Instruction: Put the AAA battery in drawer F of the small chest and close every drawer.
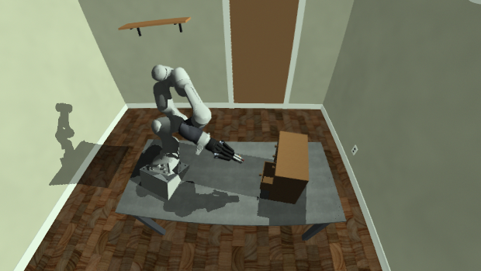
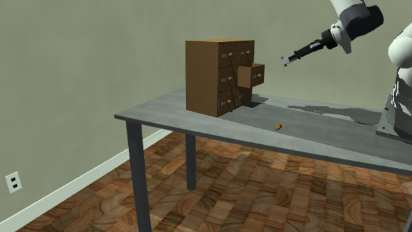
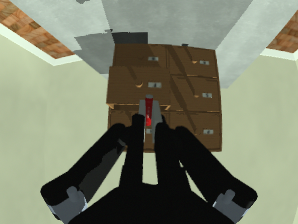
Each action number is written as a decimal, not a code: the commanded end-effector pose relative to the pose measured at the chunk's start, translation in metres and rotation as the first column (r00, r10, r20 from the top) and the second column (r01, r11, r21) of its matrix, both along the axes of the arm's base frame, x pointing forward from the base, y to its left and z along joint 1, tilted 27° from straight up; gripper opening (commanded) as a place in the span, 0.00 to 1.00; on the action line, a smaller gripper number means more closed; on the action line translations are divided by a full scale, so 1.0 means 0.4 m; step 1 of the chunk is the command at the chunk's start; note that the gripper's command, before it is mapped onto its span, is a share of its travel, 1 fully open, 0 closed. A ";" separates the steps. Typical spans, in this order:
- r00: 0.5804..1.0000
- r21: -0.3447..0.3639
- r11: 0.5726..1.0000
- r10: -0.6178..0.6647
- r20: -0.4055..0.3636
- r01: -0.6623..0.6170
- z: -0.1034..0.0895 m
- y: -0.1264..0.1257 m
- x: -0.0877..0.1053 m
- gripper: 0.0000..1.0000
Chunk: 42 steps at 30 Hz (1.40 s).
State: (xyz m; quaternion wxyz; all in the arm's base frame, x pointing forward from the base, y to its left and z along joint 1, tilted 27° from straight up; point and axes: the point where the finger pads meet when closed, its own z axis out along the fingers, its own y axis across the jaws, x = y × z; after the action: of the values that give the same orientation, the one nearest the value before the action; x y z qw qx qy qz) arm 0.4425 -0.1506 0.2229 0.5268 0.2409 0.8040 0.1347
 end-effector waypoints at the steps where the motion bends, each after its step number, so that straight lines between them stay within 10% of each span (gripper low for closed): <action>1: 1.000 -0.030 0.999 0.017 0.011 -0.017 0.005 0.000 0.017 0.03; 42: 1.000 -0.030 0.999 0.017 0.011 -0.017 0.023 -0.088 0.320 0.03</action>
State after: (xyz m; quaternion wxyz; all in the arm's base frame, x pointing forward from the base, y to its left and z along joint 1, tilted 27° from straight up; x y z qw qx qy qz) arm 0.5645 -0.1805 0.2348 0.5343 0.2316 0.8006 0.1411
